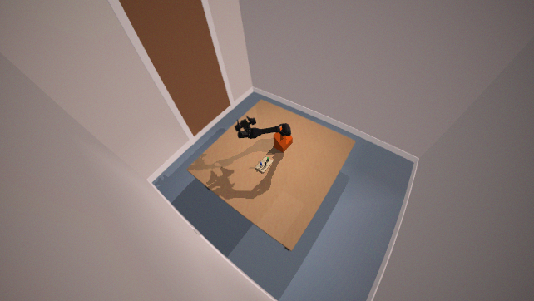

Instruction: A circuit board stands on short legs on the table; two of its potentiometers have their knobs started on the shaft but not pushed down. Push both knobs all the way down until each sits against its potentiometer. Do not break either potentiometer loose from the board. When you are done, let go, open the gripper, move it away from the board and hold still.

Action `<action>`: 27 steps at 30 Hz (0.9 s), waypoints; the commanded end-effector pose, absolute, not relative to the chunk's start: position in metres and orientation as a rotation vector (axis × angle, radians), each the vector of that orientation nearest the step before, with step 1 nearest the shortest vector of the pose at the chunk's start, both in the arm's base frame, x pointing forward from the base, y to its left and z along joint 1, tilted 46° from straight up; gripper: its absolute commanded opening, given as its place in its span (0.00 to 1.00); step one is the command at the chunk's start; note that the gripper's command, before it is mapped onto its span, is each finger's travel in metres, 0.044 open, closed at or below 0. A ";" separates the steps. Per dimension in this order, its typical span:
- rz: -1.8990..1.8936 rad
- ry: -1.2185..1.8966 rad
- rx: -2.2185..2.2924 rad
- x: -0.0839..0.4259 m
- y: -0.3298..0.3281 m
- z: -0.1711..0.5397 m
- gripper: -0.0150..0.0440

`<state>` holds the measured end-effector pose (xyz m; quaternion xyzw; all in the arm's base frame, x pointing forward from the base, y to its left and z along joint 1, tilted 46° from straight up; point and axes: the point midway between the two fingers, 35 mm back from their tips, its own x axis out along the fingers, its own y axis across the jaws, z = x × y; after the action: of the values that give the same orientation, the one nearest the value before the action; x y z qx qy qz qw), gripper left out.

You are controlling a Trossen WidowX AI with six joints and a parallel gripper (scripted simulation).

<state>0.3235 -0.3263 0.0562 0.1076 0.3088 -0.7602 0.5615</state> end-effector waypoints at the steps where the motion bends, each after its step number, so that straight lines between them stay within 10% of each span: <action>1: -1.787 0.733 0.254 0.324 -0.326 0.056 0.89; 15: -1.428 1.129 0.281 0.332 -0.274 0.019 0.26; 27: -1.039 1.399 0.287 0.335 -0.219 -0.006 0.25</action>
<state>0.3353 -0.2337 -0.0014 0.1247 0.5849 -0.4979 0.6281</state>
